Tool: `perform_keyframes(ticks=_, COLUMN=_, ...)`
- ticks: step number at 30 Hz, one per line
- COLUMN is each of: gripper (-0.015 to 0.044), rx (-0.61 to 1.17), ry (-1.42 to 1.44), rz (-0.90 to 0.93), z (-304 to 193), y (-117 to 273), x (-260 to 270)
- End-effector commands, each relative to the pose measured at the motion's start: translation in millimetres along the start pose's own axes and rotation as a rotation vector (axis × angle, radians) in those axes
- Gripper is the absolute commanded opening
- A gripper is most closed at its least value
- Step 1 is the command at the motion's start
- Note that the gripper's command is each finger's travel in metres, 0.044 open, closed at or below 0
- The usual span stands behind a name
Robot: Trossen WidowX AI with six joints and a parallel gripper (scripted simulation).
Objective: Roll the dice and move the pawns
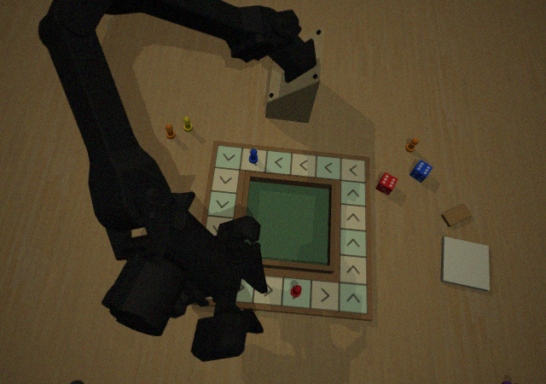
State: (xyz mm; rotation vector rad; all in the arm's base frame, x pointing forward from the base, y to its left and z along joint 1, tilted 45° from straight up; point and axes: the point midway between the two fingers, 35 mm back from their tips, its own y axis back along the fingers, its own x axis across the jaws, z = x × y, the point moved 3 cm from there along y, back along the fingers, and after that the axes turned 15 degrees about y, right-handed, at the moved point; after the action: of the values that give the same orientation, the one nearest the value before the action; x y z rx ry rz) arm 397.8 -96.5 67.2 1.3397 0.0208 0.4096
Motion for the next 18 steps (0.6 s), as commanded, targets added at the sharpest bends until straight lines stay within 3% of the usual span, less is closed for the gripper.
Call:
perform_keyframes(ticks=1, gripper=0.0275, rx=0.048, ry=0.125, rz=-0.125, z=-62.6, y=-26.6, x=-6.2)
perform_keyframes(ticks=11, gripper=0.0275, rx=0.040, ry=0.574, rz=-0.460, z=-218.4, y=-67.4, x=-71.1)
perform_keyframes(ticks=18, gripper=0.0275, rx=-0.111, ry=0.941, rz=-0.673, z=-280.9, y=-75.8, x=-145.8)
